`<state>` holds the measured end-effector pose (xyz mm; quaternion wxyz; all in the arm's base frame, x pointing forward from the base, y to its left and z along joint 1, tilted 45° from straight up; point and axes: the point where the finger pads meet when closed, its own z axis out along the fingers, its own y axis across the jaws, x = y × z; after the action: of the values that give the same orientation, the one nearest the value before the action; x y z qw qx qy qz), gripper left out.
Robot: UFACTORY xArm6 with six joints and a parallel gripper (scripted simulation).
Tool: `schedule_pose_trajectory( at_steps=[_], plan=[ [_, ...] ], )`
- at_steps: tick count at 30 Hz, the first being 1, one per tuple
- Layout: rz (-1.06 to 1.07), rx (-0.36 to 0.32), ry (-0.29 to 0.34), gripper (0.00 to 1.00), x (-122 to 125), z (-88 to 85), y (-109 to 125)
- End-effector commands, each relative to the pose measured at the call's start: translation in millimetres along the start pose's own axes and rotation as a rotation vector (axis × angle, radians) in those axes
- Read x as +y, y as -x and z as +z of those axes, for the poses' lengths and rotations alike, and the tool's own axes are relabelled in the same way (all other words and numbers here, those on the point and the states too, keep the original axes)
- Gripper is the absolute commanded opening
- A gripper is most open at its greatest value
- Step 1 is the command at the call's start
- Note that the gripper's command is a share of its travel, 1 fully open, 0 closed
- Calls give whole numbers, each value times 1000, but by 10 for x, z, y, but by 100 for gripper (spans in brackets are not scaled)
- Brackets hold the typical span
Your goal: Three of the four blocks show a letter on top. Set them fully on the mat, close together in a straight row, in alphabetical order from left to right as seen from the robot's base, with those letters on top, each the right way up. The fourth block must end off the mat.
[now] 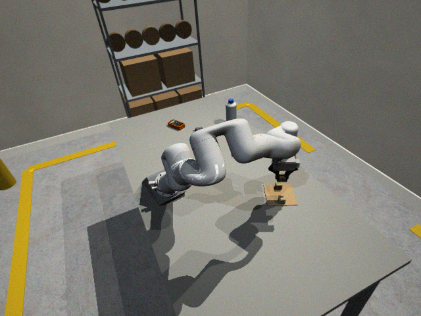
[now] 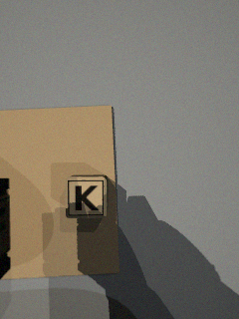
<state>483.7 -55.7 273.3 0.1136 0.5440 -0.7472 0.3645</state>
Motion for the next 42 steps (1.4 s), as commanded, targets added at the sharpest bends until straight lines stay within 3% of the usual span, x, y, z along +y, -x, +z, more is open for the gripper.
schedule_pose_trajectory(
  at_steps=[1,15,24,39,42],
  plan=[
    [15,3,-1,28,-30,-13,28],
    [15,3,-1,28,-30,-8,28],
    [15,3,-1,28,-31,108,28],
    [15,3,-1,28,-32,770,25],
    [15,3,-1,28,-32,806,25]
  ],
)
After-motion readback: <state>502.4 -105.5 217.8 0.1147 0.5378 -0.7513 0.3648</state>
